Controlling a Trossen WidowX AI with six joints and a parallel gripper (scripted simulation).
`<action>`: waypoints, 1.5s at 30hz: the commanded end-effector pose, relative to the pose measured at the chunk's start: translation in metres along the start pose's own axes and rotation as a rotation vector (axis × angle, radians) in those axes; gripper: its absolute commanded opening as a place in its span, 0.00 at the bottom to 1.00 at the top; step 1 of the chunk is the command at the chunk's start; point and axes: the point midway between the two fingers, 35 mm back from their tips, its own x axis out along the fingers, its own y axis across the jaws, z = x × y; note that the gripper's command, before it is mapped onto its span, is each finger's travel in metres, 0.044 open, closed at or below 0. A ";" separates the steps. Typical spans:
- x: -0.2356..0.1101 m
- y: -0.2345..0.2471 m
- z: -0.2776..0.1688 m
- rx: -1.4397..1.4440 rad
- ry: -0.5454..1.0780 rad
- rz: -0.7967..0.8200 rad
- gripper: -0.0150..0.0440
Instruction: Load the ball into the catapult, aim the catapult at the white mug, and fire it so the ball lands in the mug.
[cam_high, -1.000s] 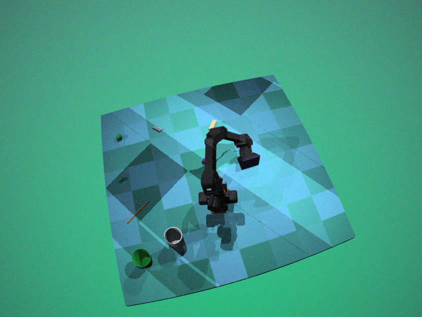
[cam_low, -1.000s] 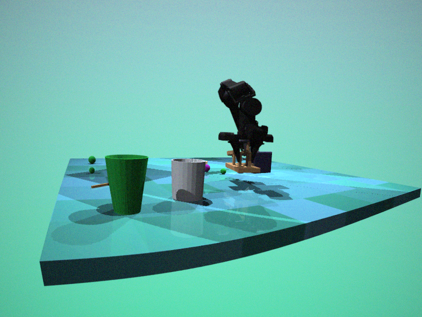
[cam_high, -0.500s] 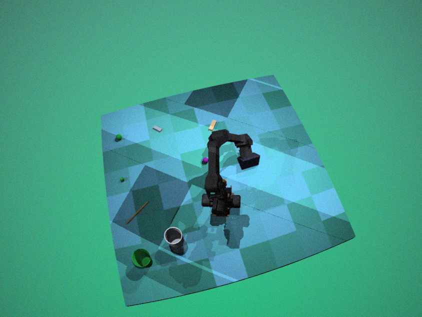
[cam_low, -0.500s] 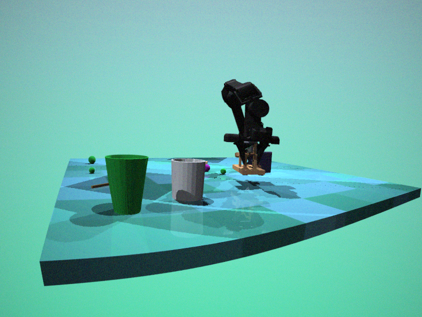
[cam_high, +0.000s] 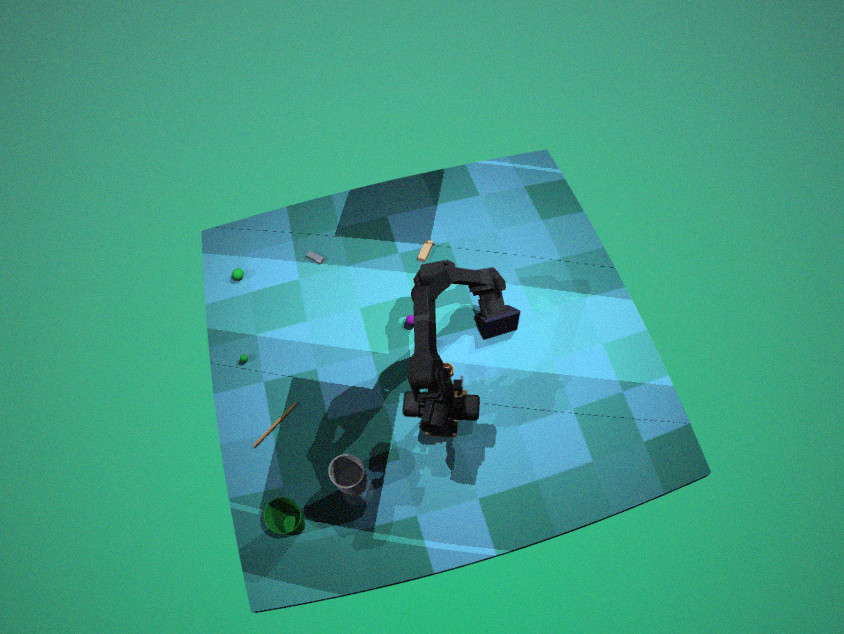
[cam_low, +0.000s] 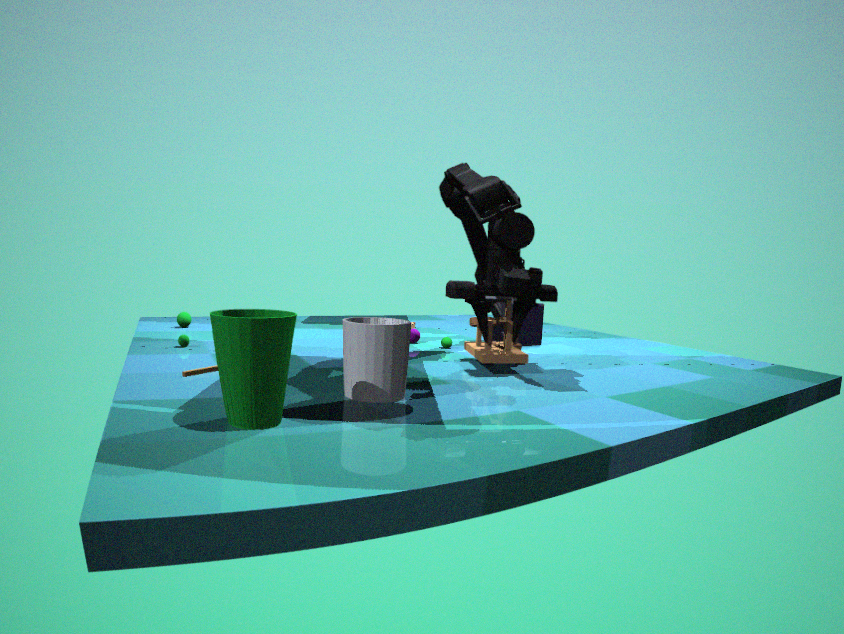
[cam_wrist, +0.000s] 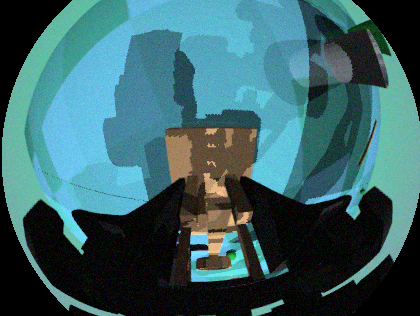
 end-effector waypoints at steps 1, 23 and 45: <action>0.004 0.000 0.001 -0.009 -0.003 -0.007 0.25; 0.017 0.000 -0.001 0.000 0.001 0.000 0.57; -0.072 0.000 0.002 -0.007 -0.008 -0.003 1.00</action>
